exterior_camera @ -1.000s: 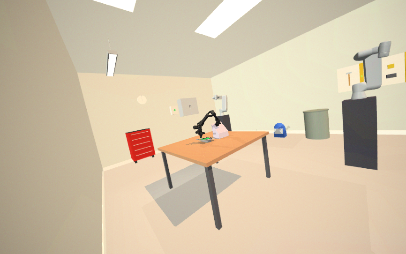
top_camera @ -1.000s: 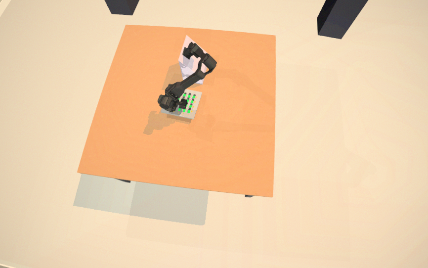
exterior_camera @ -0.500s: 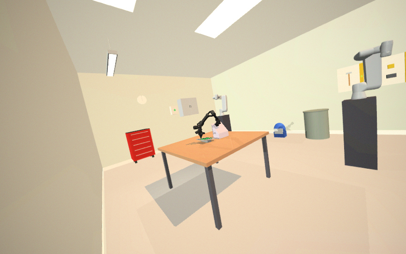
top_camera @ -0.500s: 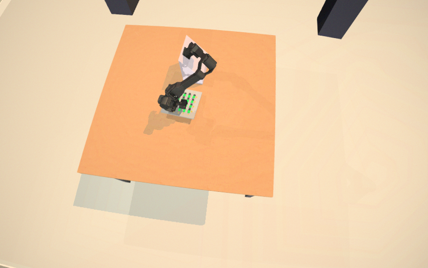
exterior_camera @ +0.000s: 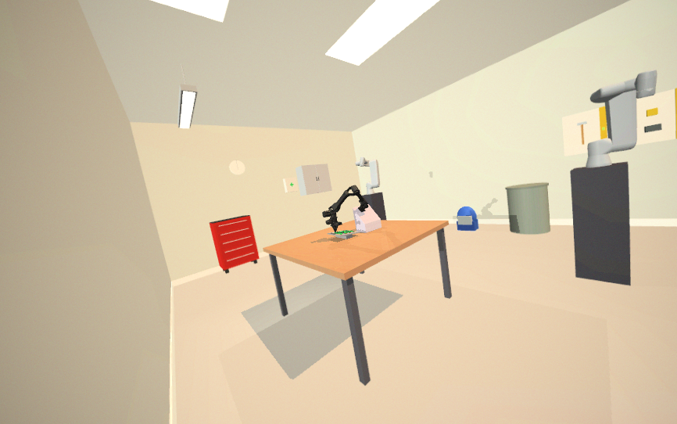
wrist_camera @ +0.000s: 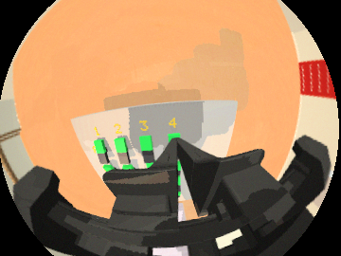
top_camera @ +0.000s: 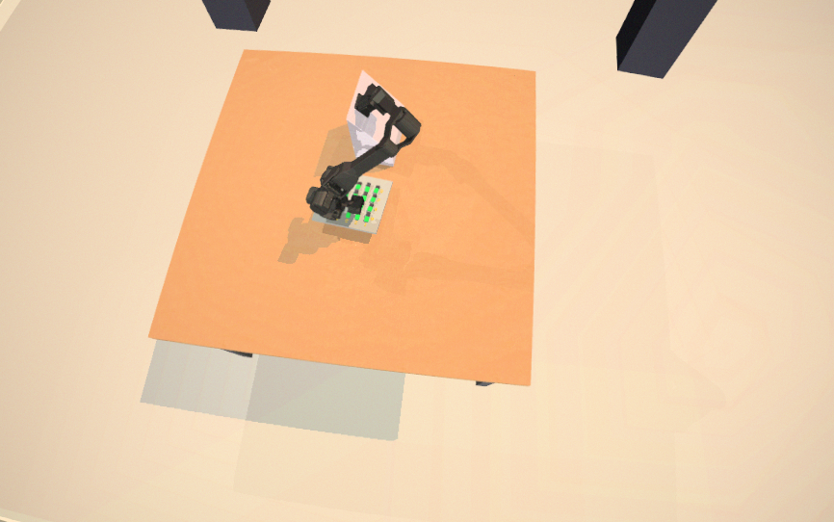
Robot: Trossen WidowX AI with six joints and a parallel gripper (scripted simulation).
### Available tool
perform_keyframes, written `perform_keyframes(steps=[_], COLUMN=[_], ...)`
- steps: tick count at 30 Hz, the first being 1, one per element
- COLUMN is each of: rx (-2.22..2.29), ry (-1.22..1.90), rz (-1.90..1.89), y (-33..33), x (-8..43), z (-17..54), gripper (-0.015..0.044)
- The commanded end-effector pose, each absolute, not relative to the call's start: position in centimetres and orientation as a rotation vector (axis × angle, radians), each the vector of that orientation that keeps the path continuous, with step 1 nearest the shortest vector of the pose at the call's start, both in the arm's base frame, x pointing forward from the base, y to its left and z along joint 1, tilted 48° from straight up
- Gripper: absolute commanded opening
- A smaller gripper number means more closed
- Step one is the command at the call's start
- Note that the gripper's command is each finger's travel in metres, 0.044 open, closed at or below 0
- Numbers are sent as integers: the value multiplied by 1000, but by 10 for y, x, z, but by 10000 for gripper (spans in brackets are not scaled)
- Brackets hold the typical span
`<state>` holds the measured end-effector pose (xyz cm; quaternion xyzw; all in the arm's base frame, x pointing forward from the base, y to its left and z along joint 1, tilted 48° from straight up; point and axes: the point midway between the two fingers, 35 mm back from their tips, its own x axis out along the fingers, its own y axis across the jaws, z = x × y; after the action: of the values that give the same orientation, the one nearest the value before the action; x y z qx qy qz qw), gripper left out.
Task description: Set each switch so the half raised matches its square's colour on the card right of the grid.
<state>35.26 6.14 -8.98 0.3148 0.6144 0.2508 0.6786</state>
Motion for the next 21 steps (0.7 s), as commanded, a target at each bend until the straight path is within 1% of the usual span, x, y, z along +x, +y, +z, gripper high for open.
perform_keyframes(steps=[1, 6, 9, 12, 17, 21], rx=[714, 716, 716, 716, 720, 719], ry=[1380, 1358, 1357, 1358, 1359, 1366], rz=[566, 553, 553, 552, 554, 558], y=[63, 17, 15, 28, 65, 74], x=[352, 343, 342, 335, 307, 308], z=[-90, -49, -46, -33, 0, -7], gripper=[0, 0, 0, 0, 0, 0])
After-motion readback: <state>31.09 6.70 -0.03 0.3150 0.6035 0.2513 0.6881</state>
